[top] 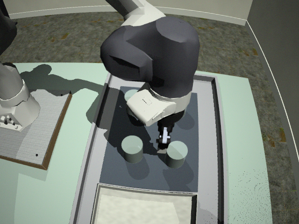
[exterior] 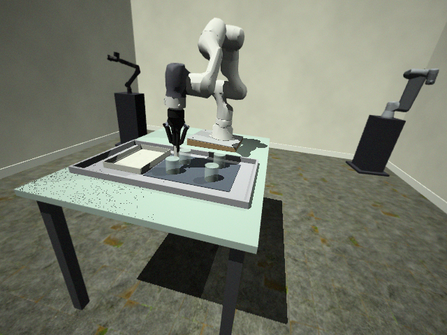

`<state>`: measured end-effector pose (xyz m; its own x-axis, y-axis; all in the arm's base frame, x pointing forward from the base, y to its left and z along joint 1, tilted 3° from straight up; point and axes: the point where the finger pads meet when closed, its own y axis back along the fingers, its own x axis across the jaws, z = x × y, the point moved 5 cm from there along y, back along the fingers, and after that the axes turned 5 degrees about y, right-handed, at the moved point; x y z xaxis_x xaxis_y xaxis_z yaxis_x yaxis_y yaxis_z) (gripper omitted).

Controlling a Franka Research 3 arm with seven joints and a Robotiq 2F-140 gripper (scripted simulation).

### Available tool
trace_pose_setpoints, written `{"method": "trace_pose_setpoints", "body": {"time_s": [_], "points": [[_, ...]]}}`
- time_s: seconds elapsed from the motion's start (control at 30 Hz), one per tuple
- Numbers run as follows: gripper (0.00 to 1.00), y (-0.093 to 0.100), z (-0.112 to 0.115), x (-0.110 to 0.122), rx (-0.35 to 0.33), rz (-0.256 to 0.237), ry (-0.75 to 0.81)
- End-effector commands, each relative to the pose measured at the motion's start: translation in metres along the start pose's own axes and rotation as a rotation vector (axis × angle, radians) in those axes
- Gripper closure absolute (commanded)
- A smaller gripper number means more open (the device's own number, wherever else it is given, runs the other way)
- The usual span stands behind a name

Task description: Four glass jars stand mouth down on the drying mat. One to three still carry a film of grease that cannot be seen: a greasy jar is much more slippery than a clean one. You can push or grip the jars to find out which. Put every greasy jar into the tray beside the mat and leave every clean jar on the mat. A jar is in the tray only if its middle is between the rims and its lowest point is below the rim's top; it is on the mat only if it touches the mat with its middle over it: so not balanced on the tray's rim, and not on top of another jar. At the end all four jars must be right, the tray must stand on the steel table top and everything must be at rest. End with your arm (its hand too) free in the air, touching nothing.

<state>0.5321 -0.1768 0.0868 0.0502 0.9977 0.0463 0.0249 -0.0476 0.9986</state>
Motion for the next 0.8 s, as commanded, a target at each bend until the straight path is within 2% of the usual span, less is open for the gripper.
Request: {"method": "trace_pose_setpoints", "body": {"time_s": [0.0, 0.77], "points": [[1.00, -0.0006, 0.0000, 0.0009, 0.003, 0.003, -0.002], [1.00, 0.0016, 0.0028, 0.0007, 0.003, 0.003, -0.002]]}}
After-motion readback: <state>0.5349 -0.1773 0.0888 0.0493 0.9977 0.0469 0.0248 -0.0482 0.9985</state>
